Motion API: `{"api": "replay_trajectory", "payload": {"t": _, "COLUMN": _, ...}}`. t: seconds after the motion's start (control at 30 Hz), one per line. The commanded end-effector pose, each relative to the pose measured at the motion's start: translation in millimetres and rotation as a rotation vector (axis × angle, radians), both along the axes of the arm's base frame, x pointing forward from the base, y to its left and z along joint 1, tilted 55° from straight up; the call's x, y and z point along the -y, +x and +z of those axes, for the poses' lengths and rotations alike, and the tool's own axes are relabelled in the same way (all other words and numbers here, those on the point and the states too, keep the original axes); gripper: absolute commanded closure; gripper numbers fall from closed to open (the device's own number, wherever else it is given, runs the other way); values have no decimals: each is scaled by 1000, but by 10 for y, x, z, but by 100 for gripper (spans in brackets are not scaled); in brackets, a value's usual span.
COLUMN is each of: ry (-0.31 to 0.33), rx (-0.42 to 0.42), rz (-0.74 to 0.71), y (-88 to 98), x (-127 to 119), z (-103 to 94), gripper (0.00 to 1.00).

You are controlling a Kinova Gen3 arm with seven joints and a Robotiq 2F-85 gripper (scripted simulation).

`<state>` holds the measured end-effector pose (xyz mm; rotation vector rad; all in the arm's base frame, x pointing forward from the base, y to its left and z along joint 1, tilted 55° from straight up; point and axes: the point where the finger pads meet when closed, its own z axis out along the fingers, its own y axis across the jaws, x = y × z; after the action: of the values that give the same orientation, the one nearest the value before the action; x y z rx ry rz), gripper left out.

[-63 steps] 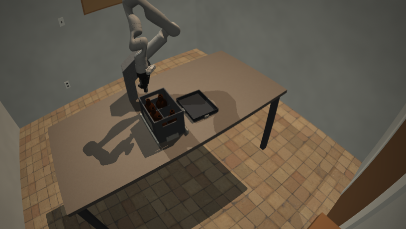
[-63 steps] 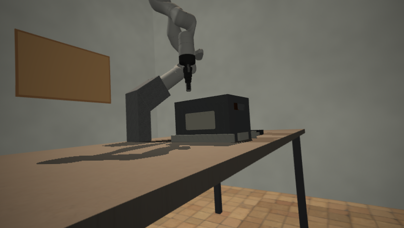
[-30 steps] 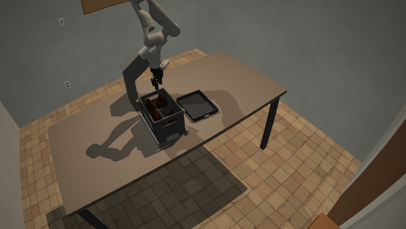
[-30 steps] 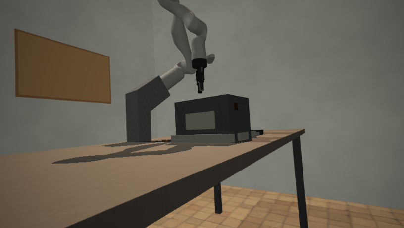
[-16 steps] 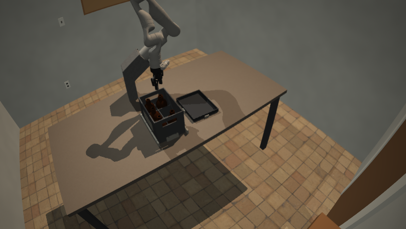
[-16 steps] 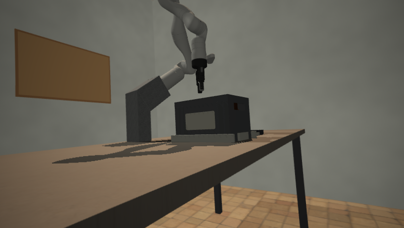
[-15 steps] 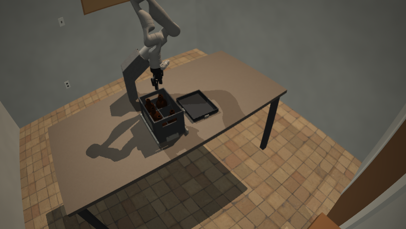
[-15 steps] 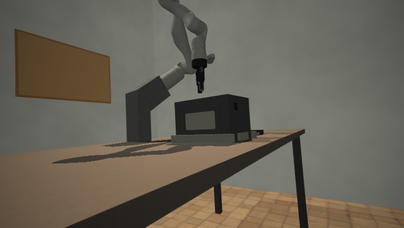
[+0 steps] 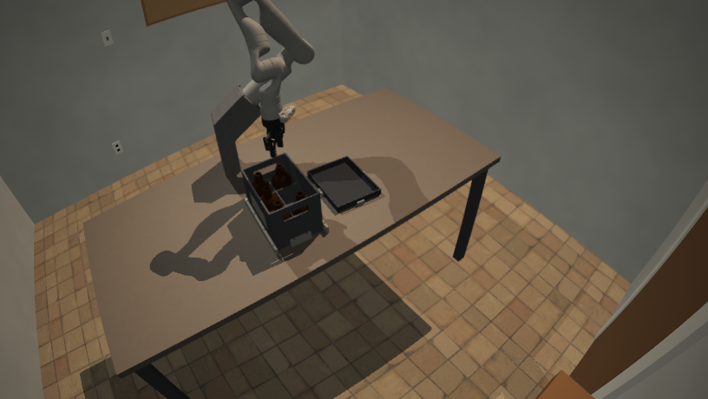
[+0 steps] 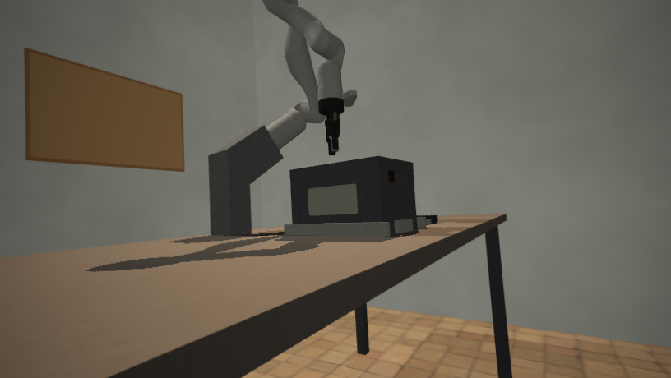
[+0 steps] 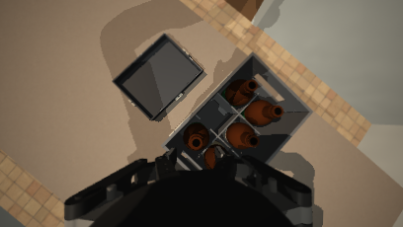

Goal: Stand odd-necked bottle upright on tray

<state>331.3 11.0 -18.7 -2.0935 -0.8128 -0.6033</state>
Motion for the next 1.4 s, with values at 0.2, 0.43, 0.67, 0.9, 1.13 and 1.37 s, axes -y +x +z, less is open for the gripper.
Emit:
{"api": "replay_trajectory", "payload": {"t": 0.2, "ry": 0, "rx": 0, "rz": 0, "y": 11, "x": -59, "z": -41, "gripper": 36}}
{"api": "replay_trajectory", "payload": {"t": 0.43, "ry": -1, "rx": 0, "rz": 0, "y": 22, "x": -120, "z": -84, "gripper": 36}}
{"api": "replay_trajectory", "payload": {"t": 0.67, "ry": -1, "rx": 0, "rz": 0, "y": 34, "x": -187, "z": -131, "gripper": 36}}
{"api": "replay_trajectory", "payload": {"t": 0.9, "ry": 0, "rx": 0, "rz": 0, "y": 46, "x": -257, "z": -181, "gripper": 36}}
{"api": "replay_trajectory", "payload": {"t": 1.13, "ry": 0, "rx": 0, "rz": 0, "y": 53, "x": -295, "z": -208, "gripper": 36}}
{"api": "replay_trajectory", "payload": {"t": 1.37, "ry": -1, "rx": 0, "rz": 0, "y": 58, "x": -324, "z": -229, "gripper": 36}}
